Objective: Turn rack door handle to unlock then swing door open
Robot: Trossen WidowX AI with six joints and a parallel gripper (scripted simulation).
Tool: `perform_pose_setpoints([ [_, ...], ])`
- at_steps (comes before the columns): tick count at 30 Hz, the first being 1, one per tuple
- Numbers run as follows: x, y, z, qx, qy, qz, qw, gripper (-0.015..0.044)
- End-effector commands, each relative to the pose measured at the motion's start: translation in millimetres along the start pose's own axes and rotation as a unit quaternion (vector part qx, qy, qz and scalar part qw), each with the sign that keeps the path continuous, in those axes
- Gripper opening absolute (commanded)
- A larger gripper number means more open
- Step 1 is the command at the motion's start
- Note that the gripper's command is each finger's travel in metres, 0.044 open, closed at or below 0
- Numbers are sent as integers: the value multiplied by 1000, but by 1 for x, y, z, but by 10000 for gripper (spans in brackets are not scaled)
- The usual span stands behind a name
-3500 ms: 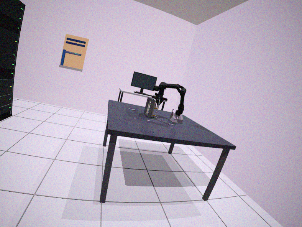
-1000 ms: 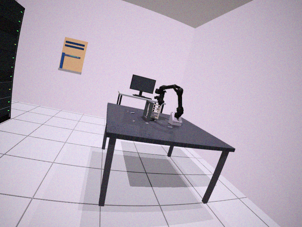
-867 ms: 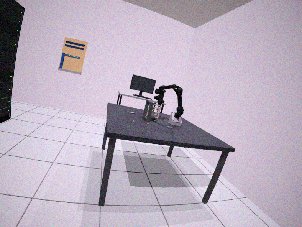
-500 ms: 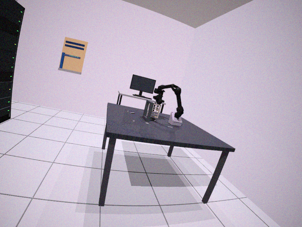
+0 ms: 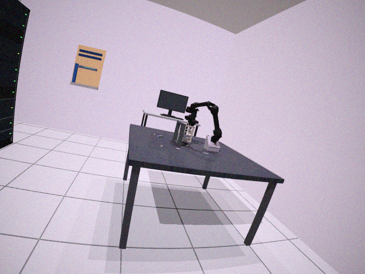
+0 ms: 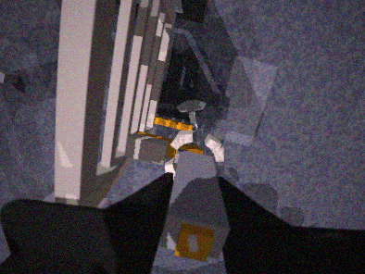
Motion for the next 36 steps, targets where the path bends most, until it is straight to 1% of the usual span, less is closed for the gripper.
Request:
perform_pose_setpoints([
  [1, 0, 0, 0, 2, -1, 7, 1000, 71],
  [9, 0, 0, 0, 2, -1, 7, 1000, 281],
  [10, 0, 0, 0, 2, -1, 7, 1000, 290],
  [36, -2, -2, 30, 2, 1, 6, 1000, 290],
])
Point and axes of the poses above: the point midway between the two fingers, 35 mm back from their tips, its own z axis back along the fingers, its own x axis across the jaws, y = z × x, the point moved 5 cm from there along z, back along the fingers, and after that the axes turned 7 degrees about z, right-handed, at the moved point
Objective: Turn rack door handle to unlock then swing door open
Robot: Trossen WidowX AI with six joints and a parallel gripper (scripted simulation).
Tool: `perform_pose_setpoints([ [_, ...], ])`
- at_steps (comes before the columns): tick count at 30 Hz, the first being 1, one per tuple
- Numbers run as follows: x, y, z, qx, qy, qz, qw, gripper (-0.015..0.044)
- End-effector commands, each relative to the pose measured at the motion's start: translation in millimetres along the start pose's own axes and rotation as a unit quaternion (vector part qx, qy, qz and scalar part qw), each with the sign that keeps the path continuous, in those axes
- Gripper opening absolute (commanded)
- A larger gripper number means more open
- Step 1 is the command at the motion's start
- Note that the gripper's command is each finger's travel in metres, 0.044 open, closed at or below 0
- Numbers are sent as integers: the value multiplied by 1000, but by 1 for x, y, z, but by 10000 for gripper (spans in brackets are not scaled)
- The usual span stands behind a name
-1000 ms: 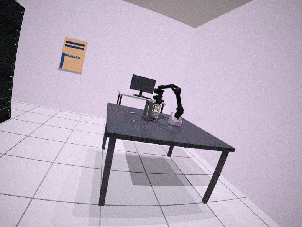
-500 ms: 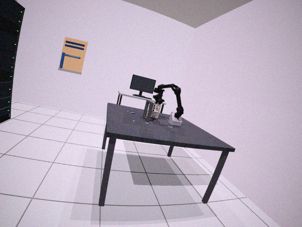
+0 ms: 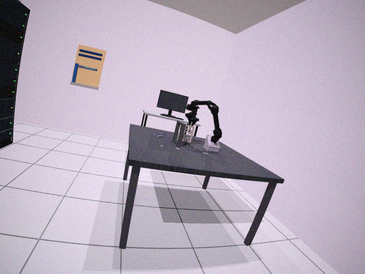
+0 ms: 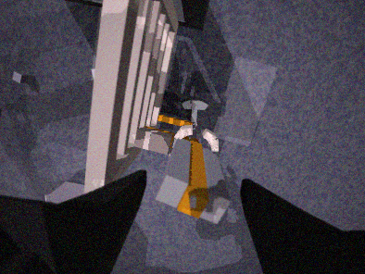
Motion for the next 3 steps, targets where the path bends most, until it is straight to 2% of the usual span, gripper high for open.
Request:
perform_pose_setpoints([
  [1, -1, 0, 5, 2, 2, 3, 1000, 290],
  [3, -1, 0, 8, 2, 2, 3, 1000, 290],
])
Point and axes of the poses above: the point midway between the two fingers, 35 mm back from their tips, its own z axis back along the fingers, its own x axis across the jaws, y = z × x, the point moved 5 cm from there along z, back along the fingers, and after that the axes turned 7 degrees about z, right-handed, at the moved point
